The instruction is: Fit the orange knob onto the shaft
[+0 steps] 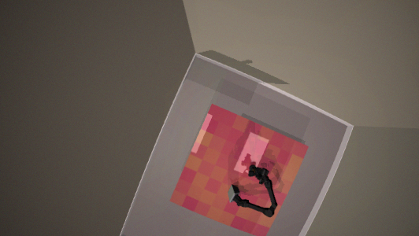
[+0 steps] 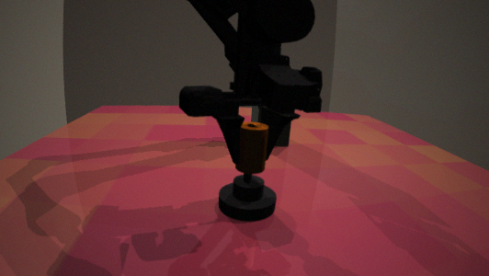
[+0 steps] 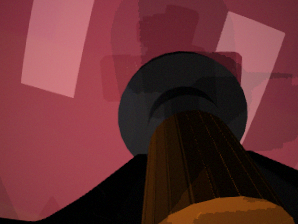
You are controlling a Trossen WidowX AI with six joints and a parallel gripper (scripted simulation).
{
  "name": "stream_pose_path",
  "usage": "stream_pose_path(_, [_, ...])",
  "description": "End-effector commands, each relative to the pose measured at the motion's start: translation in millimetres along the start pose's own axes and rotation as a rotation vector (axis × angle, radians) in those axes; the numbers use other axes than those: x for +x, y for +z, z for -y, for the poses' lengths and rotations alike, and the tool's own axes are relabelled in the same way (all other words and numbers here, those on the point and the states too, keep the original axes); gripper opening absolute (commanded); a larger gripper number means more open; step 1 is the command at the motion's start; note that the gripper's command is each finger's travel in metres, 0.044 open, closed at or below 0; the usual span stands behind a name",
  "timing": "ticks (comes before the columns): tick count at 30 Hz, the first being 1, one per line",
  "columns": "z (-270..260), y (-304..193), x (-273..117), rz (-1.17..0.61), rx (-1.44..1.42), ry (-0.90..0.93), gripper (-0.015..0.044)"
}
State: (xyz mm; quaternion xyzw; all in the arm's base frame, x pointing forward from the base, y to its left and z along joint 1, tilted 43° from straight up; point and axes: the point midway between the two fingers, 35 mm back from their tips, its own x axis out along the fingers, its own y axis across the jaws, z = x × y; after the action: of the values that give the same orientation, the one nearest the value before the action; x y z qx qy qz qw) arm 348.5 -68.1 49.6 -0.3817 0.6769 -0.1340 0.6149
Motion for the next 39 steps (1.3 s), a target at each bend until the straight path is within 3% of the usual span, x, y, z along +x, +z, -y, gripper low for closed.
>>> stream_pose_path(1, [0.8, 3.2, -1.5, 0.005, -0.035, -0.004, 0.0000])
stream_pose_path(39, [0.1, 1.1, -0.4, 0.005, -0.035, -0.004, 0.0000])
